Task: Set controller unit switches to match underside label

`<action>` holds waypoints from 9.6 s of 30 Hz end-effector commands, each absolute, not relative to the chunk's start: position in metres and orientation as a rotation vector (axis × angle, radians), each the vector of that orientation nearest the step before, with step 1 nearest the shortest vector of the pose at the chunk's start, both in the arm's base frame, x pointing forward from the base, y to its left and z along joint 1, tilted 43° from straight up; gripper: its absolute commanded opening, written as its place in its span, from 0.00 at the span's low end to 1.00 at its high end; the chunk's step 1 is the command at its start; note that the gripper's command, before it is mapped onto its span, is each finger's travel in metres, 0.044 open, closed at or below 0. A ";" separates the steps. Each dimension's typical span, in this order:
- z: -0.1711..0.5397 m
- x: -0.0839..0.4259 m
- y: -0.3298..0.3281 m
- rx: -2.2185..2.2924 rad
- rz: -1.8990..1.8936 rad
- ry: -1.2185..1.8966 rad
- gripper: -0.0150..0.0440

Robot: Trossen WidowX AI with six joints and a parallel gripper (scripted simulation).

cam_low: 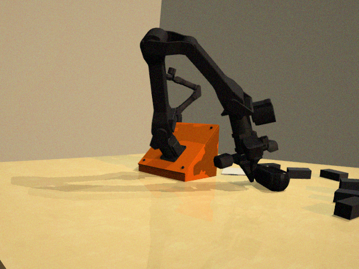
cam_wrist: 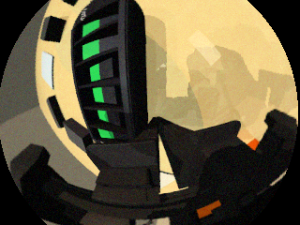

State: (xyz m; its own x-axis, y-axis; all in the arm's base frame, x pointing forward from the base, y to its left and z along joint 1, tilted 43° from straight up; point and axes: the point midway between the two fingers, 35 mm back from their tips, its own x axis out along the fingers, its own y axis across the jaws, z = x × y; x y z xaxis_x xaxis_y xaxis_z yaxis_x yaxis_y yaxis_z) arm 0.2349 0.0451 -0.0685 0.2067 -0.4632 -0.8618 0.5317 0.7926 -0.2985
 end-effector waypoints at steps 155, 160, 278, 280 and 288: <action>-0.059 0.406 0.053 0.099 -1.421 1.044 0.25; -0.058 0.405 0.052 0.120 -1.437 1.030 0.25; -0.049 0.301 0.164 0.369 -1.335 0.654 1.00; -0.049 0.302 0.164 0.367 -1.338 0.654 1.00; -0.057 0.303 0.157 0.367 -1.337 0.654 1.00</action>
State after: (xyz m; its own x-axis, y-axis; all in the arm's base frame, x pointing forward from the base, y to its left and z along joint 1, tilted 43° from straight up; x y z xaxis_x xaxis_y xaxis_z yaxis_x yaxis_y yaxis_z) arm 0.3029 0.1610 -0.0530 0.0953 -0.7699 -0.6311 0.9707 0.2124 -0.1126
